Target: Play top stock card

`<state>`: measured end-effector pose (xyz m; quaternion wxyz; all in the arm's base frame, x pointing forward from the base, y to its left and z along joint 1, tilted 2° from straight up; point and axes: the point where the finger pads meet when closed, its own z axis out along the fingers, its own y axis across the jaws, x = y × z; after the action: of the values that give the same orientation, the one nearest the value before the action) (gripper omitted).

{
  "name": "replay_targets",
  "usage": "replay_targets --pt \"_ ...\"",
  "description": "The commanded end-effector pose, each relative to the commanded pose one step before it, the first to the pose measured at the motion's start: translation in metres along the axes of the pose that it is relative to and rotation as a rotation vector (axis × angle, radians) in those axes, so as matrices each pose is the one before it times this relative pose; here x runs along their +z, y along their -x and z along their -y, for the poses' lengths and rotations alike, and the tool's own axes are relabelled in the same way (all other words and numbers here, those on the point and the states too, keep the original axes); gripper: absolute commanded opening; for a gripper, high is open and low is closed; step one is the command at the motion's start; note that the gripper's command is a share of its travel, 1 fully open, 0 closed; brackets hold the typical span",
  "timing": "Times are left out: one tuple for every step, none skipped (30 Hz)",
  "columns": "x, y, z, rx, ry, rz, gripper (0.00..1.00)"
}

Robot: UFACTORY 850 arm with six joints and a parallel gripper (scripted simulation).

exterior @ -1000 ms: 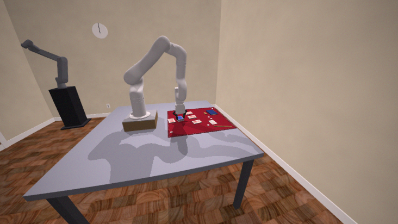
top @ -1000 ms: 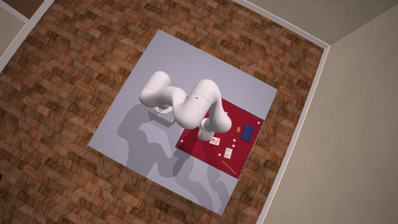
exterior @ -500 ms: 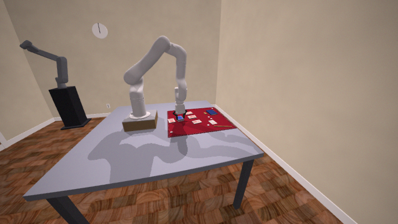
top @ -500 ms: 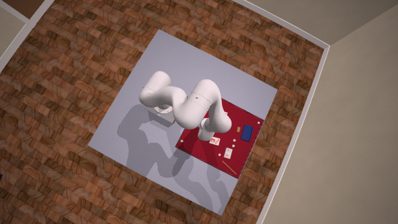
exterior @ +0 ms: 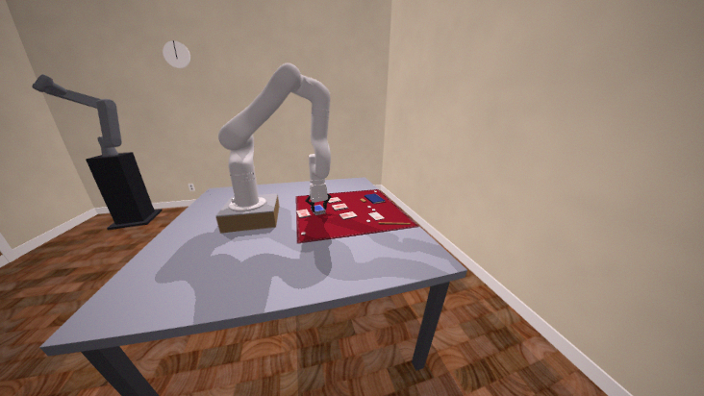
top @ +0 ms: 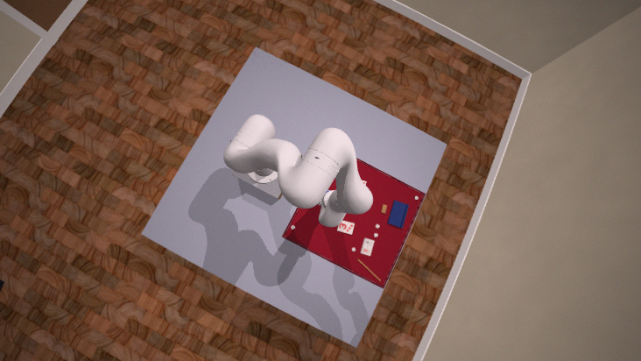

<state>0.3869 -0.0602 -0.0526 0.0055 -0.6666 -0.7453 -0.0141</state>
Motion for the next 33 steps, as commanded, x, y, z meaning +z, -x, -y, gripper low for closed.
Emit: replay_targets --pt "-0.00024 0.00018 -0.00053 0.00012 0.00101 0.00029 0.61" --pt "0.0 0.0 0.0 0.0 0.0 0.0 0.61" --pt "0.0 0.0 0.0 0.0 0.0 0.0 0.61" --pt "0.0 0.0 0.0 0.0 0.0 0.0 0.61" --pt "0.0 0.0 0.0 0.0 0.0 0.0 0.61" --pt "0.0 0.0 0.0 0.0 0.0 0.0 0.61" --pt "0.0 0.0 0.0 0.0 0.0 0.0 0.61" --pt "0.0 0.0 0.0 0.0 0.0 0.0 0.61" --pt "0.0 0.0 0.0 0.0 0.0 0.0 0.61" --pt "0.0 0.0 0.0 0.0 0.0 0.0 0.61" --pt "-0.00003 0.0 0.0 0.0 0.0 0.0 0.61" --pt "-0.00007 0.0 0.0 0.0 0.0 0.0 0.61" --pt "-0.00013 0.0 0.0 0.0 0.0 -0.00001 0.61" --pt "-0.00022 0.0 0.0 0.0 0.0 -0.00001 0.61" --pt "-0.00032 0.0 0.0 0.0 0.0 -0.00001 0.61" --pt "-0.00043 0.0 0.0 0.0 0.0 -0.00001 0.61" --pt "-0.00056 0.0 0.0 0.0 0.0 -0.00001 0.61" --pt "-0.00071 0.0 0.0 0.0 0.0 -0.00001 0.61" --pt "-0.00087 0.0 0.0 0.0 0.0 0.0 0.61" --pt "0.0 0.0 0.0 0.0 0.0 0.0 0.61" --pt "0.0 0.0 0.0 0.0 0.0 0.0 0.61" --pt "-0.00104 0.0 0.0 0.0 0.0 0.00001 0.61" --pt "-0.00113 0.0 0.0 0.0 0.0 0.0 0.61" --pt "-0.0012 -0.00001 0.0 0.0 0.0 -0.00003 0.61" --pt "-0.00137 0.0 0.0 0.0 0.0 0.0 0.61" --pt "-0.00155 0.00001 0.00001 0.0 -0.00001 0.00004 0.61" --pt "-0.00149 -0.00001 0.0 0.0 0.0 -0.00003 0.61" --pt "-0.00159 0.0 0.0 0.0 0.0 -0.00002 0.61" --pt "-0.00174 0.00001 0.00001 0.0 -0.00001 0.00004 0.61" --pt "-0.00165 -0.00001 0.0 0.0 0.0 -0.00003 0.61" --pt "-0.00168 -0.00001 0.0 0.0 0.0 -0.00002 0.61" --pt "-0.00181 0.00001 0.00001 0.0 -0.00001 0.00006 0.61" --pt "-0.00161 -0.00001 -0.00001 0.0 0.00001 -0.00006 0.61"
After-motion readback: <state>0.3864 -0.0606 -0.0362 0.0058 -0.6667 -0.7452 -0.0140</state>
